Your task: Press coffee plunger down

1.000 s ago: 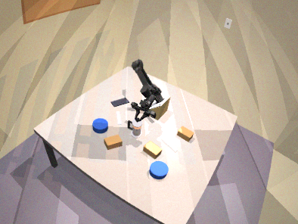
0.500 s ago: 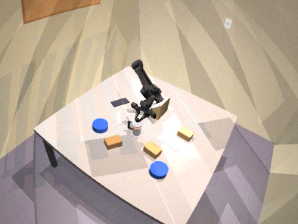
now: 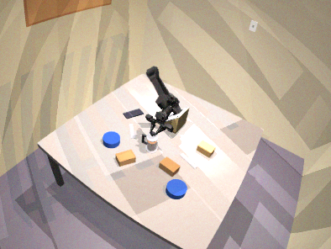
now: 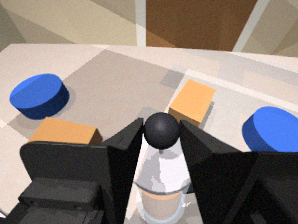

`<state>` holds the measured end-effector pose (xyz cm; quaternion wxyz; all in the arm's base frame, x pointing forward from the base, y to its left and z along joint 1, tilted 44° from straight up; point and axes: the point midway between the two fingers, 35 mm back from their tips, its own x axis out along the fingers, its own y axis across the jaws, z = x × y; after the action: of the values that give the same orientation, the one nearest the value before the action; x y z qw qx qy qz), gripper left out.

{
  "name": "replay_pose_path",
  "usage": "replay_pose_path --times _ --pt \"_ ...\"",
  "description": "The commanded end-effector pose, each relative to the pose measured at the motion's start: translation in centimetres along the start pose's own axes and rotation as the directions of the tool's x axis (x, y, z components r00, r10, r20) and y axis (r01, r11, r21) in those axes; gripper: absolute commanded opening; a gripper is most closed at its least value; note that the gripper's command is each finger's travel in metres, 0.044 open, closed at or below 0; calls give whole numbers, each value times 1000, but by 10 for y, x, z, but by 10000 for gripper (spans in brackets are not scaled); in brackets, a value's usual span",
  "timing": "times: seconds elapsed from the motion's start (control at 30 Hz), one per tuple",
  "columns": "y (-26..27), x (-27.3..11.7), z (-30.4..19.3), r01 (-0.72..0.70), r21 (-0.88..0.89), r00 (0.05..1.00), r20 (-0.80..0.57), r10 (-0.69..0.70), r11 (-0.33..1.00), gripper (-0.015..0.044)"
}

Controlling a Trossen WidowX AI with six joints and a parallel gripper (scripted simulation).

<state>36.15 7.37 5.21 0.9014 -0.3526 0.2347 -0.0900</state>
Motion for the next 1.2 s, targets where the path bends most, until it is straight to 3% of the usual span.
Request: replay_pose_path --times 0.0,0.63,1.03,1.17 --pt "0 2 -4 3 -9 1000 -14 -3 1000 118" --pt "0 1 0 1 -1 1000 -2 -1 1000 118" --pt "0 1 0 1 -1 1000 -2 -1 1000 433" --pt "0 0 1 0 -1 1000 -3 0 1000 440"
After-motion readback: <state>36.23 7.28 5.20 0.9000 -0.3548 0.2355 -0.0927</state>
